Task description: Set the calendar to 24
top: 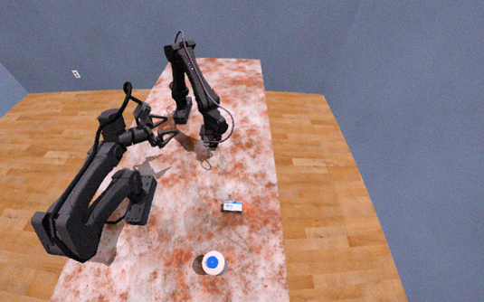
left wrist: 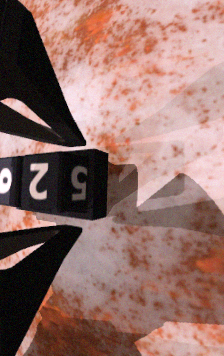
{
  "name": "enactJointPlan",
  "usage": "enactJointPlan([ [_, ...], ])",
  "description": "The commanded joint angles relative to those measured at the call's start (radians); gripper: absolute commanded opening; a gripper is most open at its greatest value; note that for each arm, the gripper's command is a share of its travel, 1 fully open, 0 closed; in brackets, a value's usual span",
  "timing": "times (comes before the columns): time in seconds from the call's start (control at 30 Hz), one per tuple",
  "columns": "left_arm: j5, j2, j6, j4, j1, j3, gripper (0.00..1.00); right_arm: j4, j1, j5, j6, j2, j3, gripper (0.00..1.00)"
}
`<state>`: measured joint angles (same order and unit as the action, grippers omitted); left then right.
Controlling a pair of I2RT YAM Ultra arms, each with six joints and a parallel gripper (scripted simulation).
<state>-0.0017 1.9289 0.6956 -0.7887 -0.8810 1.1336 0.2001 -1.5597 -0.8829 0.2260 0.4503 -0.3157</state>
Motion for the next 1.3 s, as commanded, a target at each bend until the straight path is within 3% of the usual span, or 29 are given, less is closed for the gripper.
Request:
enactJointPlan([
  [0.0, 0.004, -0.025, -0.011, 0.005, -0.004, 0.004, 0.55, -0.003, -0.003, -0.017, 0.002, 0.006, -0.020, 1.00],
  [0.6, 0.005, -0.091, -0.020, -0.078, -0.019, 0.056, 0.55, -0.003, -0.003, -0.017, 0.002, 0.006, -0.020, 1.00],
  [0.63, 0.005, -0.078, -0.003, -0.085, -0.001, 0.067, 0.64, -0.003, -0.003, -0.017, 0.002, 0.006, -0.020, 1.00],
  [1.03, 0.003, -0.147, 0.001, -0.324, 0.003, 0.229, 0.64, -0.003, -0.003, -0.017, 0.002, 0.006, -0.020, 1.00],
  [1.27, 0.004, -0.126, 0.001, -0.314, 0.006, 0.207, 0.64, -0.003, -0.003, -0.017, 0.002, 0.006, -0.020, 1.00],
])
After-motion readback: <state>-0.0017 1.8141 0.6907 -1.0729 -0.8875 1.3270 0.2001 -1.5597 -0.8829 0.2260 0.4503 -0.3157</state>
